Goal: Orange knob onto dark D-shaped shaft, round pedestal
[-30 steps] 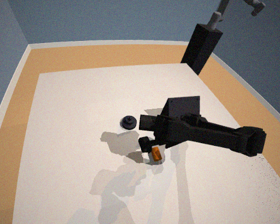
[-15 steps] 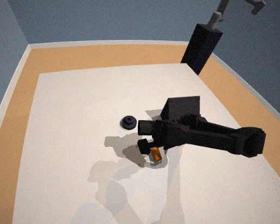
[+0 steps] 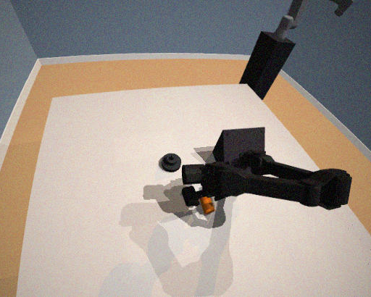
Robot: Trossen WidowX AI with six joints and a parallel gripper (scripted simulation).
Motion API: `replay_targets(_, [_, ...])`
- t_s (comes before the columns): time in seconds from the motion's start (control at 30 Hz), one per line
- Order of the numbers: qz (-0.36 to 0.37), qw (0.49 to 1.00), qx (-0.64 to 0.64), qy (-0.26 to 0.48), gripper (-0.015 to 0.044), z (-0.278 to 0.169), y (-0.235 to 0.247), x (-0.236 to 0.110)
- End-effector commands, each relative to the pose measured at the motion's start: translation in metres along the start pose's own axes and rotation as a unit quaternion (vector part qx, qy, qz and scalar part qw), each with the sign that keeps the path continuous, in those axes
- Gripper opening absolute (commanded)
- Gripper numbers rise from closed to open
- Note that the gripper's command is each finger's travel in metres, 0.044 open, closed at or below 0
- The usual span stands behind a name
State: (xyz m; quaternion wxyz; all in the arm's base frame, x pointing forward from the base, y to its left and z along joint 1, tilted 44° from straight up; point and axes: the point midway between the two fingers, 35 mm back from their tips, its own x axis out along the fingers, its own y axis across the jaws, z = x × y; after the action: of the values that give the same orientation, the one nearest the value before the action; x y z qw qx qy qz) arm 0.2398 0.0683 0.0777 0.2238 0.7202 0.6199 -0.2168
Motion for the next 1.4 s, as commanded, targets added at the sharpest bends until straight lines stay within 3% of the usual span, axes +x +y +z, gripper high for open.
replay_targets(0.0, [0.000, 1.000, 0.003, 0.002, 0.0309, 0.000, 0.000, 0.001])
replay_targets(0.1, [0.000, 1.000, 0.003, 0.002, 0.0240, 0.000, 0.000, 0.001])
replay_targets(0.3, [0.000, 1.000, 0.003, 0.002, 0.0240, 0.000, 0.000, 0.001])
replay_targets(0.6, [0.000, 1.000, 0.003, 0.002, 0.0180, 0.000, 0.000, 0.001])
replay_targets(0.73, [0.000, 1.000, 0.002, -0.005, 0.0179, -0.001, 0.000, 0.000])
replay_targets(1.37, [-0.001, 0.985, 0.000, -0.171, 0.0179, -0.020, 0.000, -0.009])
